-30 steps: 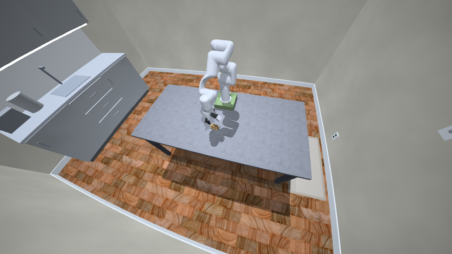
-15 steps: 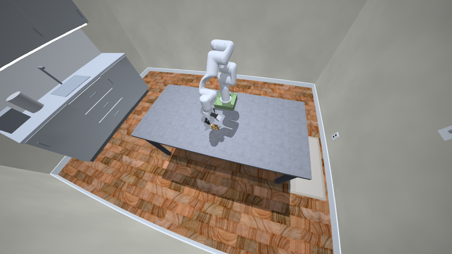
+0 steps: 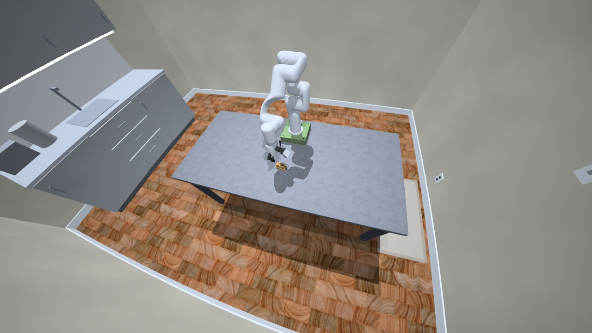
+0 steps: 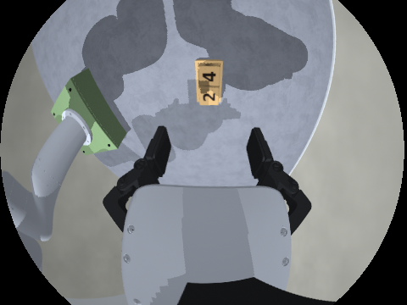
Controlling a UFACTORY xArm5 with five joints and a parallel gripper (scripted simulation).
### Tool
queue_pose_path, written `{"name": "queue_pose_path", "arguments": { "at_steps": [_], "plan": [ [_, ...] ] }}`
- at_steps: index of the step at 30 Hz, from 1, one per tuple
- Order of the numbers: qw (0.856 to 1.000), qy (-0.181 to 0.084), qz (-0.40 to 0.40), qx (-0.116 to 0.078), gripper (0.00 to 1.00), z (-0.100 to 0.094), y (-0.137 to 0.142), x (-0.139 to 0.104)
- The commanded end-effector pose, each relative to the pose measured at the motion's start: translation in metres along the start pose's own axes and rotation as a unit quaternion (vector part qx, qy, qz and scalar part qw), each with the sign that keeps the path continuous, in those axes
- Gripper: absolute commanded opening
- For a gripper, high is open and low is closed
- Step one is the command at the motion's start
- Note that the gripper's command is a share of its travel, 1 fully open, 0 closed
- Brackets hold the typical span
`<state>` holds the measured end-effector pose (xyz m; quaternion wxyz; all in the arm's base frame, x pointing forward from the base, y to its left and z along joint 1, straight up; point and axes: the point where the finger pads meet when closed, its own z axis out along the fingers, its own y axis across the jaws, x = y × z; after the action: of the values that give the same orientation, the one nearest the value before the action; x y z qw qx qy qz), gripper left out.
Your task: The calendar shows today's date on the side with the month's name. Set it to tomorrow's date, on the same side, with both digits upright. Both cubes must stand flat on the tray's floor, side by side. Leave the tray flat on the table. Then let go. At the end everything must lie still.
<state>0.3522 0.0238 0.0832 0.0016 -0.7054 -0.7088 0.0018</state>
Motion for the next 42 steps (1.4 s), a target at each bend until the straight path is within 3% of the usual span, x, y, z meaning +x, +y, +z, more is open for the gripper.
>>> {"name": "queue_pose_path", "arguments": {
  "at_steps": [1,12,42],
  "plan": [
    [1.000,0.000,0.000,-0.002,1.00,-0.017,0.001,0.000],
    [1.000,0.000,0.000,-0.002,1.00,-0.053,0.001,0.000],
    [1.000,0.000,0.000,-0.002,1.00,-0.056,0.001,0.000]
  ]
}}
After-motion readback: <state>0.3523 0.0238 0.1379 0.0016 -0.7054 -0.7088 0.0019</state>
